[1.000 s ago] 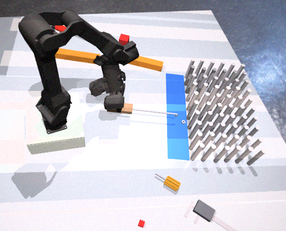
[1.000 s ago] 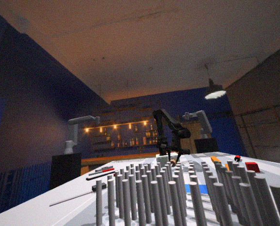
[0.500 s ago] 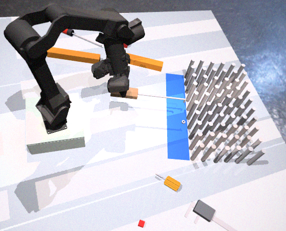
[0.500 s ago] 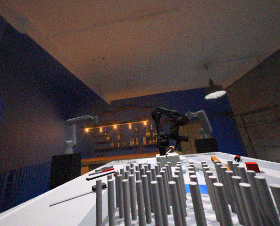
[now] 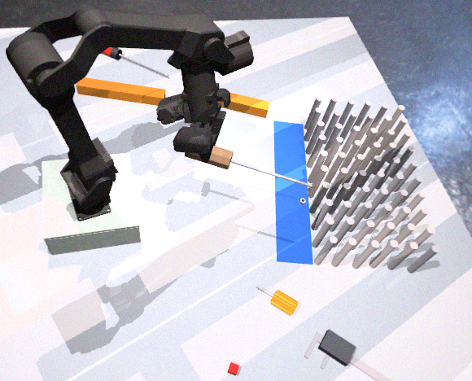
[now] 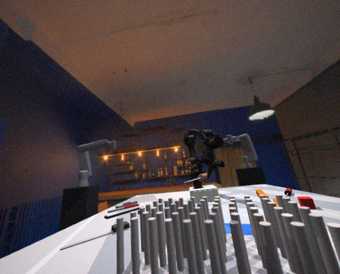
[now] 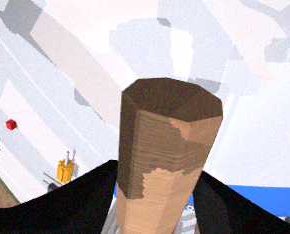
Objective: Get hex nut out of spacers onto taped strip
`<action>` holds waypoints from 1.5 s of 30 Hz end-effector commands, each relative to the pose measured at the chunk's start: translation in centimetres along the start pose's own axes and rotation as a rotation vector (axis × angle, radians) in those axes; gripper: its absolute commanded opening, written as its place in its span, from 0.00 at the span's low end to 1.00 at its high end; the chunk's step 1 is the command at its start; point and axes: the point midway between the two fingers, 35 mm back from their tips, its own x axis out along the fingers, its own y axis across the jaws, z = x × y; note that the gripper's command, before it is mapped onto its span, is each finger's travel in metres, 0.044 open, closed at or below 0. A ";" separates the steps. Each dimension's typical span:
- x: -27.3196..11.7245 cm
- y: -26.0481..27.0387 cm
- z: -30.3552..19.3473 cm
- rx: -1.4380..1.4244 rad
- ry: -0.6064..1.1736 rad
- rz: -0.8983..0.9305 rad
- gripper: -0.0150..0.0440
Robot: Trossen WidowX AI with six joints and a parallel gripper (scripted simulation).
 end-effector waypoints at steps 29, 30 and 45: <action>2.4 6.4 -5.3 0.930 -0.187 0.015 0.25; 2.4 6.7 -5.5 0.963 -0.194 0.018 0.25; 3.6 11.0 -7.4 1.450 -0.277 0.073 0.25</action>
